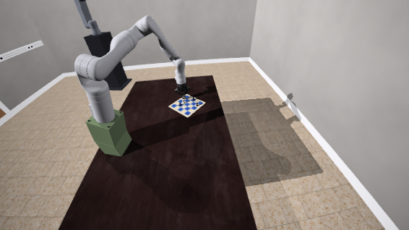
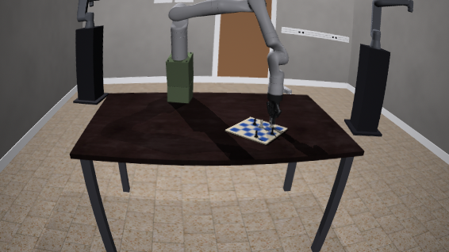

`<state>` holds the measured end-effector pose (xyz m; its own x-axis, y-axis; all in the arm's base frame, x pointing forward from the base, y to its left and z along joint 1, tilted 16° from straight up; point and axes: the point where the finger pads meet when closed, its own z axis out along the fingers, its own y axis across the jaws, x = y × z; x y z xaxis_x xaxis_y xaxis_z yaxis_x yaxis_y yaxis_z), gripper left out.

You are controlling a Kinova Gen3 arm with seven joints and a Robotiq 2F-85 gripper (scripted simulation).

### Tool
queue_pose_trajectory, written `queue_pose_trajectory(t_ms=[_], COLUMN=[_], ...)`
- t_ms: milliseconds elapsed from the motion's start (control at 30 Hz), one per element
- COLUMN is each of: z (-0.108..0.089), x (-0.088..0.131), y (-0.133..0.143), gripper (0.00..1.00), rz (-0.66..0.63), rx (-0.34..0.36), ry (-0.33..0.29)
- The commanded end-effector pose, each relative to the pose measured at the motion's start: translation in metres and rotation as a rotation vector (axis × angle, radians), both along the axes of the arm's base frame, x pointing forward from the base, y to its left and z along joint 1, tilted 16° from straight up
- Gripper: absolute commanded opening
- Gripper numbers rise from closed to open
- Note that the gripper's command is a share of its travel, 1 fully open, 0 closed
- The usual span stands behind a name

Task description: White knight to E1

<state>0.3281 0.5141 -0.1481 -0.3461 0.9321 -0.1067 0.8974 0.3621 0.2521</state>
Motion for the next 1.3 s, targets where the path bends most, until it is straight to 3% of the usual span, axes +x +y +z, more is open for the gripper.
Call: queue_pose_trajectory(t_ms=[0,933,1133,1267], z=[0.001,0.002,0.015,0.04], x=[0.0,0.0,-0.004,-0.011], y=[0.001,0.001,0.001,0.001], gripper=[0.0,0.0,0.0,0.0], rz=[0.001,0.001,0.001,0.001], rx=[0.002,0.002,0.002,0.002], ry=[0.0,0.0,0.0,0.0])
